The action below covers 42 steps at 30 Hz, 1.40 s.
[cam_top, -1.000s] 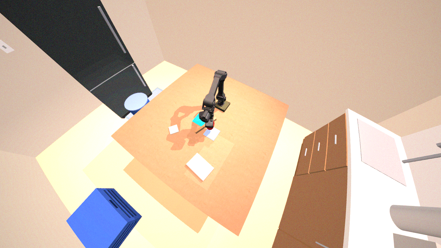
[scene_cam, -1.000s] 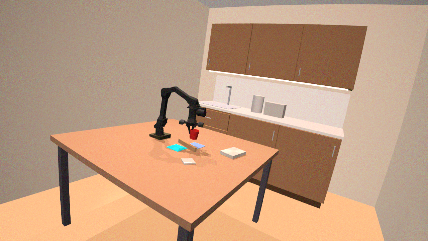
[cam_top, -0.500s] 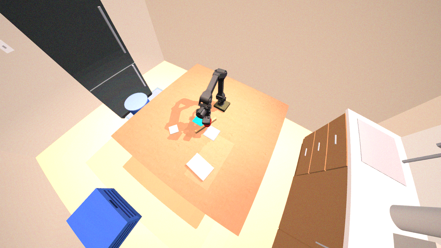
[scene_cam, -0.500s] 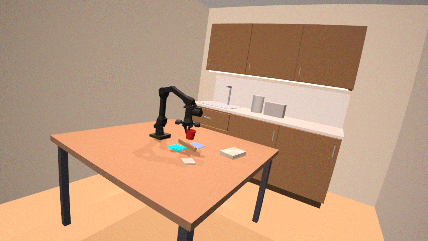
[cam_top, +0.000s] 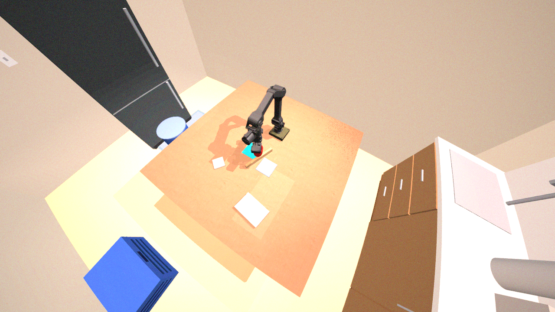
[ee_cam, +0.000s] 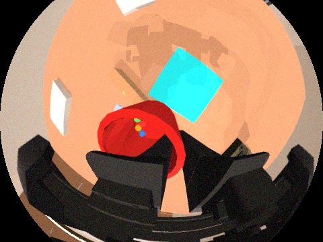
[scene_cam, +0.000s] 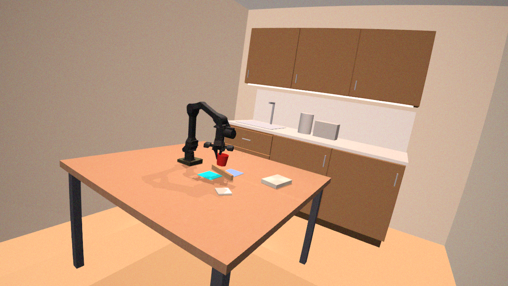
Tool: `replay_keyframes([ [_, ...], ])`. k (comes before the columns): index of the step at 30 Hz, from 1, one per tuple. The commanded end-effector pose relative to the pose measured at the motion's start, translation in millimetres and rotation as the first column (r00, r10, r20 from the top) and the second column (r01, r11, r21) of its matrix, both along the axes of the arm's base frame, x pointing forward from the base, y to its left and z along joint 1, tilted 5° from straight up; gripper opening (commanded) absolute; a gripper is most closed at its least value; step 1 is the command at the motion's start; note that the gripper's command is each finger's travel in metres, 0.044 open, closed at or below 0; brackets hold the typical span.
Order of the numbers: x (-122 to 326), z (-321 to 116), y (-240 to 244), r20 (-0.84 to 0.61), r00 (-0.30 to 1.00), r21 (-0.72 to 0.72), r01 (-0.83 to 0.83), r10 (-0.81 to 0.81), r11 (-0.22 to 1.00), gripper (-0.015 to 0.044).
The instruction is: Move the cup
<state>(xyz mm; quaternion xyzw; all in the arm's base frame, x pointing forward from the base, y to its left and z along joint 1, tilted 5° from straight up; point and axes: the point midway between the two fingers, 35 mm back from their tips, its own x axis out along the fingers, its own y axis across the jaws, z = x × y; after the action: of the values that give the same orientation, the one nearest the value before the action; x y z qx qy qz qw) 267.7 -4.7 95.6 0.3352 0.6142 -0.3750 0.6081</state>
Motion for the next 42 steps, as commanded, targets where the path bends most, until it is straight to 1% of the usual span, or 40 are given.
replay_keyframes([
  [1, -3.9, 0.3, -9.4, -0.005, 1.0, -0.006, -0.005, 0.005, 1.0, 0.0],
  [35, -26.1, 5.1, -71.4, -0.006, 1.0, -0.011, -0.004, 0.004, 1.0, 0.0],
  [42, -26.1, -0.2, -71.8, -0.006, 1.0, -0.011, -0.004, 0.004, 1.0, 0.0],
])
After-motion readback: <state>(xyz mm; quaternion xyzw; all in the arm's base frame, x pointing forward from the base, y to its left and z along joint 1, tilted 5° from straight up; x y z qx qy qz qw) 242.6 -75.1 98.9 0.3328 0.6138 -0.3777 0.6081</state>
